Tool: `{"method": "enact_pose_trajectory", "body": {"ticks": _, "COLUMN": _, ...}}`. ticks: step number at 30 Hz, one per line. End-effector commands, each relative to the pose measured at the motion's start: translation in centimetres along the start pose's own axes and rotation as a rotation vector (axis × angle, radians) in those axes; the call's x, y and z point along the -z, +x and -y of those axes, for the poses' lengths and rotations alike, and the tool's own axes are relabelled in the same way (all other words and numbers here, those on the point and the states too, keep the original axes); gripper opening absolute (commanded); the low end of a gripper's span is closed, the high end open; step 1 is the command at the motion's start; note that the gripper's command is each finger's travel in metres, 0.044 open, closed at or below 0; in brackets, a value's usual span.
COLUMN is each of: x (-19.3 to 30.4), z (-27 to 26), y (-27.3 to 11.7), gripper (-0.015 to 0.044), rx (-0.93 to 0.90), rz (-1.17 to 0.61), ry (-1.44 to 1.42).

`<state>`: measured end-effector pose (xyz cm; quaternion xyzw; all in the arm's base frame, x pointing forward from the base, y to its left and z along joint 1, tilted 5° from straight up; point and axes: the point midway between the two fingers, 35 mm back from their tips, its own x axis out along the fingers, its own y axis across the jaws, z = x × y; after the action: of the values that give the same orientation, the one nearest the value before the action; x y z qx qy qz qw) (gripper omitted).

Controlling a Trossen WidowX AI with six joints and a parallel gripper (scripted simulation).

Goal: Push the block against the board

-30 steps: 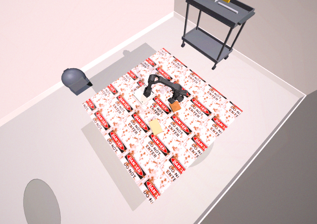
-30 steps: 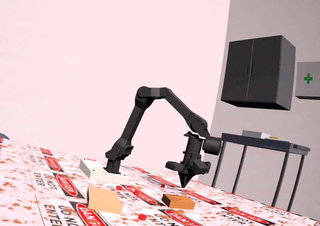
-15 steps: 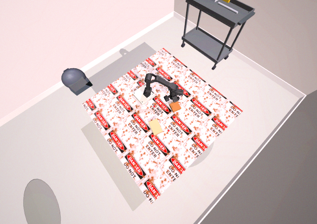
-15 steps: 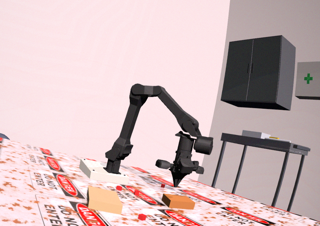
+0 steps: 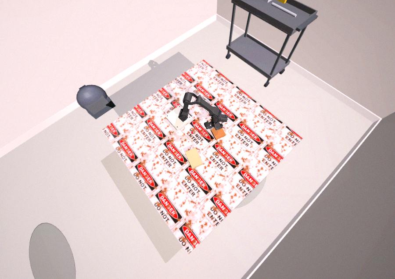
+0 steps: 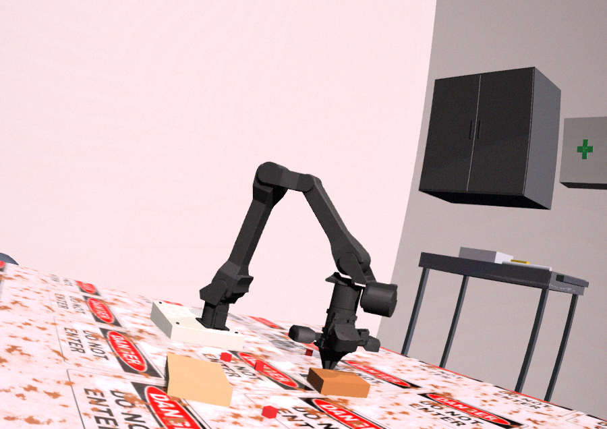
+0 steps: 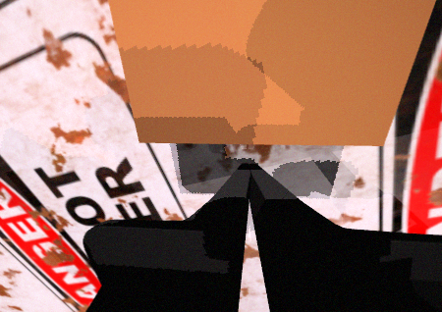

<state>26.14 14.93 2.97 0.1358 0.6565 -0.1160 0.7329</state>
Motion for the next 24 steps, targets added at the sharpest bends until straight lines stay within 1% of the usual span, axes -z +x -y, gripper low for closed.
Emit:
{"method": "enact_pose_trajectory", "body": {"ticks": 1, "x": -0.5, "z": -0.1, "y": 0.2, "gripper": 0.0000, "rx": 0.003, "rz": 0.001, "ry": -0.001}}
{"method": "enact_pose_trajectory", "body": {"ticks": 24, "x": -3.8, "z": -0.5, "y": 0.0, "gripper": 0.0000, "rx": 0.003, "rz": 0.003, "ry": -0.001}}
